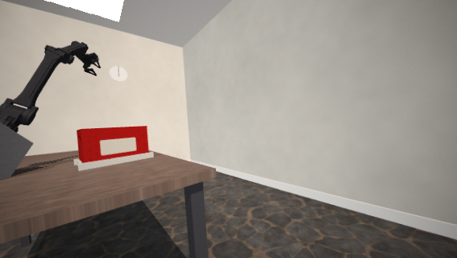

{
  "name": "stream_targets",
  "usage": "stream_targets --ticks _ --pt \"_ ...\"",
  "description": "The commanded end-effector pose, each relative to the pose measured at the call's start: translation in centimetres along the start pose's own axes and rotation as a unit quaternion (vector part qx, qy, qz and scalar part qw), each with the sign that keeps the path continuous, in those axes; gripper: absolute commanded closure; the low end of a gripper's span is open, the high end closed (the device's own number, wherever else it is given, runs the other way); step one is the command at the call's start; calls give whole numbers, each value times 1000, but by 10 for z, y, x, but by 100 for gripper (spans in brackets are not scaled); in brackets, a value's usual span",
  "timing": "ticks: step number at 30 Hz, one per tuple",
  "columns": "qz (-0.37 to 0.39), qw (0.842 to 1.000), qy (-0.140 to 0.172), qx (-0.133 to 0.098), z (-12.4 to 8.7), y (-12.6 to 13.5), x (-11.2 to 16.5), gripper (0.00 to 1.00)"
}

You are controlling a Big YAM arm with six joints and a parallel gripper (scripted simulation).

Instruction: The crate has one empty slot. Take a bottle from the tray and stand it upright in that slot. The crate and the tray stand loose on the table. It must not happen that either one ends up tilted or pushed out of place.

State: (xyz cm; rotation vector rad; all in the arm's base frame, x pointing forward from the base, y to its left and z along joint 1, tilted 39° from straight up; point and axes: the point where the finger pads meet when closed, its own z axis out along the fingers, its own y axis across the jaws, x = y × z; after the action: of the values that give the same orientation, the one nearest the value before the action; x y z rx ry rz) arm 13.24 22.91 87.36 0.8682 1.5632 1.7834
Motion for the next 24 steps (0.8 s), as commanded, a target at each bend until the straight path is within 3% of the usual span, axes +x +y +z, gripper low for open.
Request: stream_targets --ticks 1,17,18,21,24 --pt "4 1000 0 -3 -3 4 -4 0" --pt "4 1000 0 -3 -3 4 -4 0" --pt "40 999 -1 -28 -23 30 -34 0" --pt "35 999 -7 -31 -21 31 -36 0" --pt "5 1000 -8 -16 -7 10 -17 0"
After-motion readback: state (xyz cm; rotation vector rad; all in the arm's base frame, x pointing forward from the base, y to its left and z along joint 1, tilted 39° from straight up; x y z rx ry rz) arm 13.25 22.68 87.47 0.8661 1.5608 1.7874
